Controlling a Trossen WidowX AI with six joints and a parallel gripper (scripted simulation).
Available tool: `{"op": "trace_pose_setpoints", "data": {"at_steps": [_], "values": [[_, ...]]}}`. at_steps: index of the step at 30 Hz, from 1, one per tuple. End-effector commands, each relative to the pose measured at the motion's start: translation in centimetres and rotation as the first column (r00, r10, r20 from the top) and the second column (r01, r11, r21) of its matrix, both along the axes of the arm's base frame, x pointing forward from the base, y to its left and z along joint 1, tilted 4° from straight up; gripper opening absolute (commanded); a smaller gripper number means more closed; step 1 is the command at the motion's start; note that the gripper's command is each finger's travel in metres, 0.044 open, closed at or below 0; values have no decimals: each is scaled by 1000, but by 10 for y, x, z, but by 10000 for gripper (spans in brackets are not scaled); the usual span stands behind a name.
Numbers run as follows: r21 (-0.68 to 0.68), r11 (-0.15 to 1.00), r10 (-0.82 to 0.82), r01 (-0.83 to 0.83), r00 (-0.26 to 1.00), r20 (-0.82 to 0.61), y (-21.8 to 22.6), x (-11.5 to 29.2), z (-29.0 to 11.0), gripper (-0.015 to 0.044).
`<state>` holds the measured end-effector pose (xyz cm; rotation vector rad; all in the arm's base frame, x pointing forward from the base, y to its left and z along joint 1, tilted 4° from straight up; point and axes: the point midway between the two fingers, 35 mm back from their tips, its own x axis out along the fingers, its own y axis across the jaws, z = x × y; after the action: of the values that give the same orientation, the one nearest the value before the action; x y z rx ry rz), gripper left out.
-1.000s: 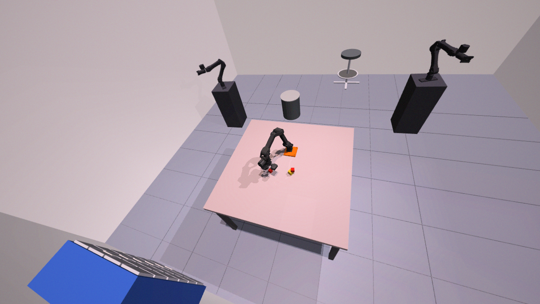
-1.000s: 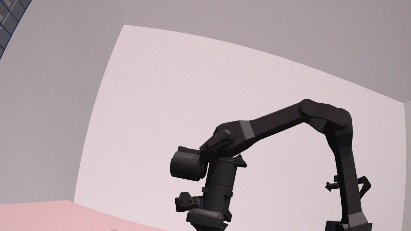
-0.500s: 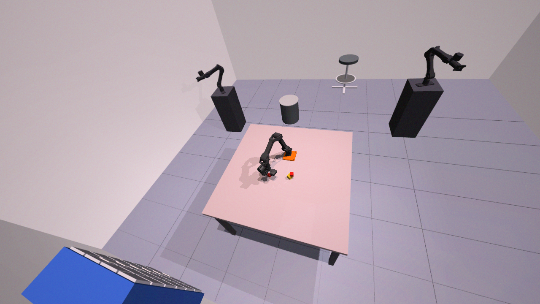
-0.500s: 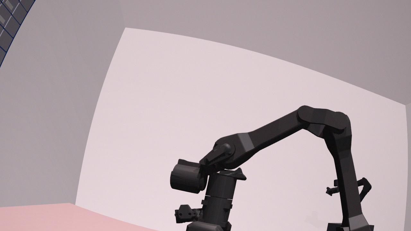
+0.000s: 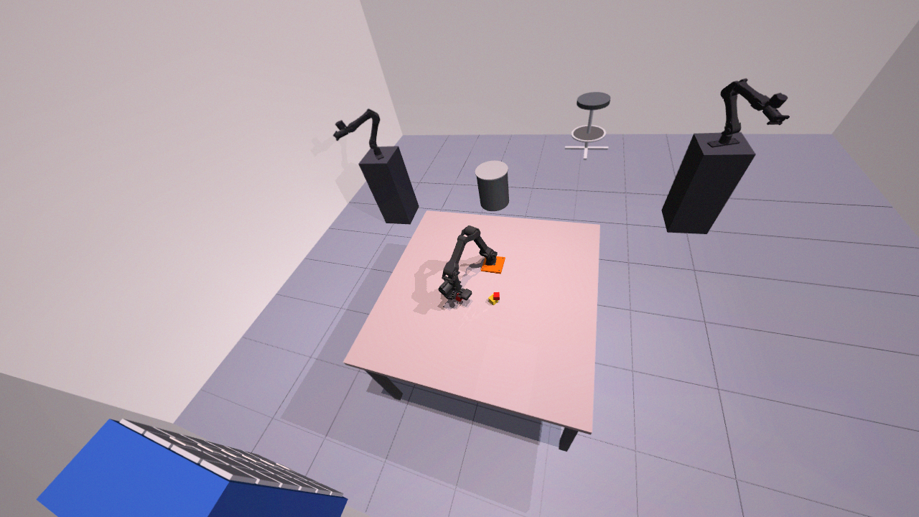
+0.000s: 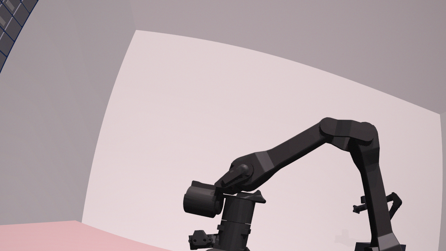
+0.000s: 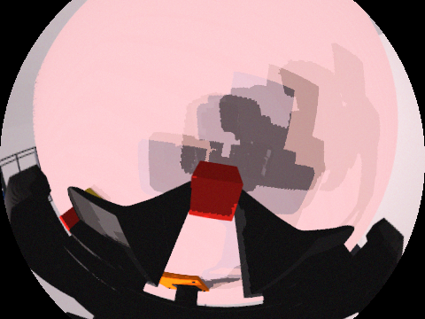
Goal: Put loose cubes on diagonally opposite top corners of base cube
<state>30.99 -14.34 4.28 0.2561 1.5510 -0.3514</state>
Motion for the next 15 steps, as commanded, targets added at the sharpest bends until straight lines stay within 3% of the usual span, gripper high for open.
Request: {"op": "trace_pose_setpoints", "data": {"at_steps": [1, 15], "values": [[-3, 1000, 5, -5, 1000, -3, -1, 0, -1, 105], [-3, 1000, 5, -5, 1000, -2, 0, 5, 37, 105]]}}
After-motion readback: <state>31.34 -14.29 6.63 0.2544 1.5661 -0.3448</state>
